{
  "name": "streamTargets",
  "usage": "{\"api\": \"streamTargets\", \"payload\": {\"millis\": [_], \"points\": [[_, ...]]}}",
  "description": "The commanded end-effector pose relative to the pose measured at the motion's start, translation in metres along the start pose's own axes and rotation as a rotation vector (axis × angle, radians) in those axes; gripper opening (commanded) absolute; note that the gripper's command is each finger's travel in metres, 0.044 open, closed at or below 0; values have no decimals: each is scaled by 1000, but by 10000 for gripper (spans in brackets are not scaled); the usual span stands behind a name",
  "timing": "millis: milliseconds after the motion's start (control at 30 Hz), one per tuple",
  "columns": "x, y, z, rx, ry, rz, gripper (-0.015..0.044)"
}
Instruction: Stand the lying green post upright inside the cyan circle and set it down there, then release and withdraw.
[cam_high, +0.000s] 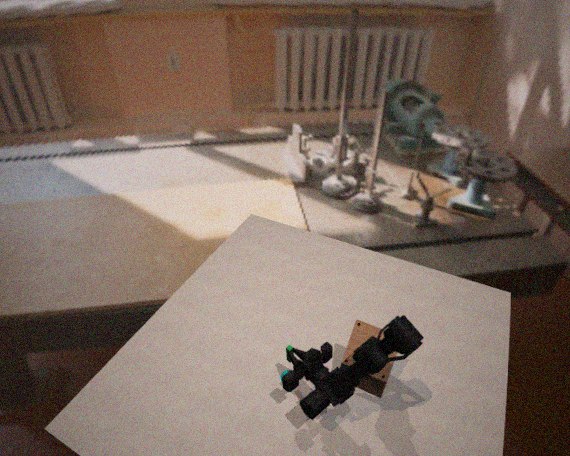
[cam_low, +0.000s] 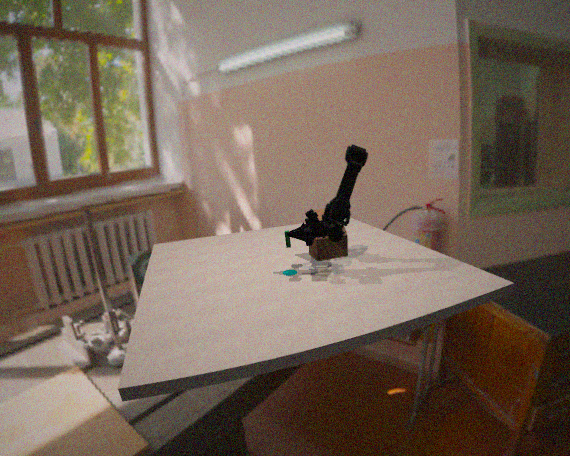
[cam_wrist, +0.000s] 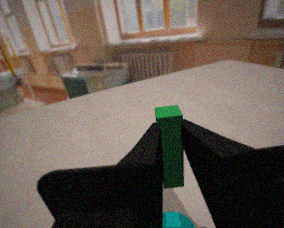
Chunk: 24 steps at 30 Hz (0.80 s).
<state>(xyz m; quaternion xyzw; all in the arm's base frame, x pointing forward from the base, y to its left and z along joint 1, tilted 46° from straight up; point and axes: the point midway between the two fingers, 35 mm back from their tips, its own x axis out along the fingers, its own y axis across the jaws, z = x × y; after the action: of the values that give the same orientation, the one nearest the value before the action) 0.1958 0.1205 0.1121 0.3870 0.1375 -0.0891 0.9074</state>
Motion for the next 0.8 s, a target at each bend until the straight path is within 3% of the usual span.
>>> {"api": "streamTargets", "payload": {"millis": [0, 767], "points": [[0, 0, 1, 12, -5, 3, 23], [2, 4, -16, 13, -2, -2, 23]]}}
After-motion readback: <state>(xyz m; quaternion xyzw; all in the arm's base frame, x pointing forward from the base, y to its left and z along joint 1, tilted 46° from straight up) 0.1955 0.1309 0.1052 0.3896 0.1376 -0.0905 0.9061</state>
